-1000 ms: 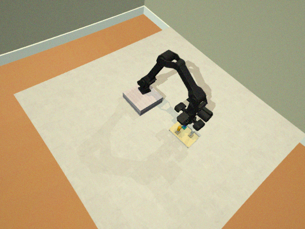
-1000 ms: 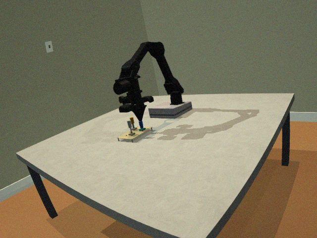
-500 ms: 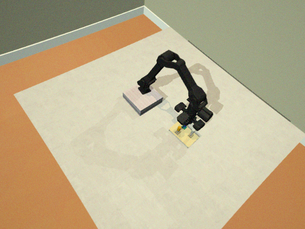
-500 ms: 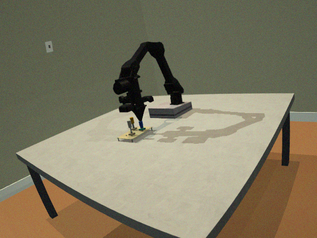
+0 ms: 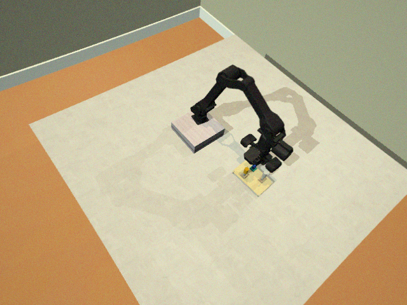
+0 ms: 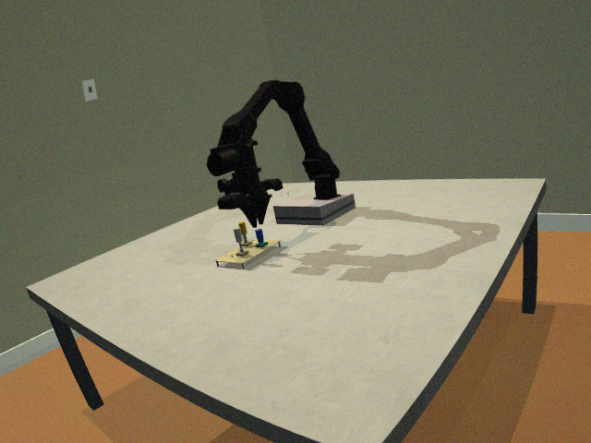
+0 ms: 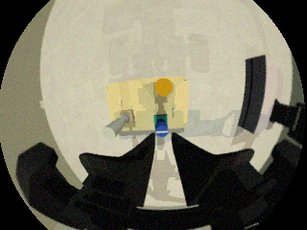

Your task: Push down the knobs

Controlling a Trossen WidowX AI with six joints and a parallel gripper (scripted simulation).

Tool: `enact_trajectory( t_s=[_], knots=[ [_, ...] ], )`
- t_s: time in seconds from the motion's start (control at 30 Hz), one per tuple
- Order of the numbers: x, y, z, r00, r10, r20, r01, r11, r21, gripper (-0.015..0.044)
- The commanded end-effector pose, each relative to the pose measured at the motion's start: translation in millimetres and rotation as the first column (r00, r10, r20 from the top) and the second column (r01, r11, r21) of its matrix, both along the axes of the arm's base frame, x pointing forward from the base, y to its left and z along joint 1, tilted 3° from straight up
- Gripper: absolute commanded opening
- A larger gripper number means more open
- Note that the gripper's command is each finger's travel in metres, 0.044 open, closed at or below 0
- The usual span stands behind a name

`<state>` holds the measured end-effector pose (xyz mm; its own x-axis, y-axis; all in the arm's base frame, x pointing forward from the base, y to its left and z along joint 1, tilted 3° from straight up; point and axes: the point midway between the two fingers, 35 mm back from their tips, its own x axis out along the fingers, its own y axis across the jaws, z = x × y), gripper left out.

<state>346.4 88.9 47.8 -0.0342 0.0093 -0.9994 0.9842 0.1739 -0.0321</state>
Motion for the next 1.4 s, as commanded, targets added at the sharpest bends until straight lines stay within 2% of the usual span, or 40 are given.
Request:
enact_trajectory(
  t_s=[0.0, 0.17, 0.27, 0.5, 0.77, 1.07, 1.37],
  knots=[
    [0.0, 0.0, -0.8, 1.000, 0.000, -0.001, 0.000, 1.000, 0.000, 0.0210],
    [15.2, -13.5, 18.2, 0.993, -0.072, 0.097, 0.073, 0.997, -0.006, 0.0079],
    [19.7, -14.8, 22.0, 0.984, -0.142, 0.106, 0.143, 0.990, -0.001, 0.0000],
    [28.7, -11.8, 25.4, 0.925, -0.369, 0.087, 0.370, 0.929, 0.011, 0.0000],
    [38.8, -8.5, 29.0, 0.791, -0.608, 0.063, 0.609, 0.793, 0.014, 0.0000],
    [49.2, -4.8, 32.3, 0.569, -0.822, 0.040, 0.822, 0.569, 0.006, 0.0000],
    [58.7, -1.4, 35.0, 0.291, -0.956, 0.027, 0.957, 0.291, -0.013, 0.0000]
  ],
)
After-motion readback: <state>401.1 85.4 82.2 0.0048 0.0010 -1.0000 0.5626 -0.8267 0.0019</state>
